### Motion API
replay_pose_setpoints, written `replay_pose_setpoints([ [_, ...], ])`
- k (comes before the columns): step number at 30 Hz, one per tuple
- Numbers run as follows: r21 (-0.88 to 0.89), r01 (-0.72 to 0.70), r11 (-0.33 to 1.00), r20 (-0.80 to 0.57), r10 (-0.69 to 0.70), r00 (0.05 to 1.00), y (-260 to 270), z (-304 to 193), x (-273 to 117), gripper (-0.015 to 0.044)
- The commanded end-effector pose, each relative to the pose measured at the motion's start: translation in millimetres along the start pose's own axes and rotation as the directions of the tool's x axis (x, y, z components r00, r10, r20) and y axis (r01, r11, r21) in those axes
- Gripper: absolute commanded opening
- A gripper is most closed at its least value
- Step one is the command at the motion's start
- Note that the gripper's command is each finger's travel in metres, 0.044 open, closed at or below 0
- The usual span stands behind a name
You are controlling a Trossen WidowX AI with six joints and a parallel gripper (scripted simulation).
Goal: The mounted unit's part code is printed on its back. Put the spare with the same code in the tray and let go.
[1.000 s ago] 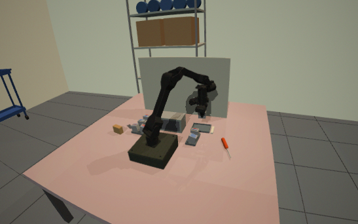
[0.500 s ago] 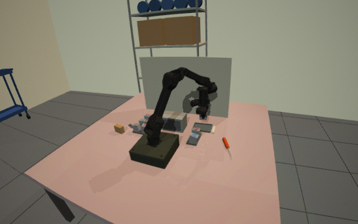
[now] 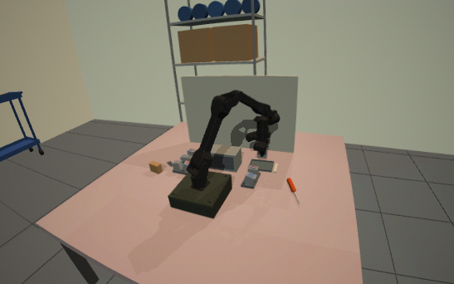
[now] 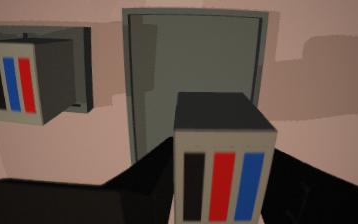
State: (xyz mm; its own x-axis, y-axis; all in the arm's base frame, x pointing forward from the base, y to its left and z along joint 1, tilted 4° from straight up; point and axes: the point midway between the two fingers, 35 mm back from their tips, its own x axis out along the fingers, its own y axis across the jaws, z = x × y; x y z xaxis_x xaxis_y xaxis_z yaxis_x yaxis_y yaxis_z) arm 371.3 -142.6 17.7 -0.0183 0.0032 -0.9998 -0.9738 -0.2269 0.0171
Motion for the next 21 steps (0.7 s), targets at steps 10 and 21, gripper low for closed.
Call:
replay_pose_setpoints([
  [10, -0.003, -0.006, 1.0, 0.002, 0.006, 1.0, 3, 2, 13, 0.0],
  [21, -0.003, -0.006, 1.0, 0.002, 0.006, 1.0, 5, 3, 23, 0.0],
])
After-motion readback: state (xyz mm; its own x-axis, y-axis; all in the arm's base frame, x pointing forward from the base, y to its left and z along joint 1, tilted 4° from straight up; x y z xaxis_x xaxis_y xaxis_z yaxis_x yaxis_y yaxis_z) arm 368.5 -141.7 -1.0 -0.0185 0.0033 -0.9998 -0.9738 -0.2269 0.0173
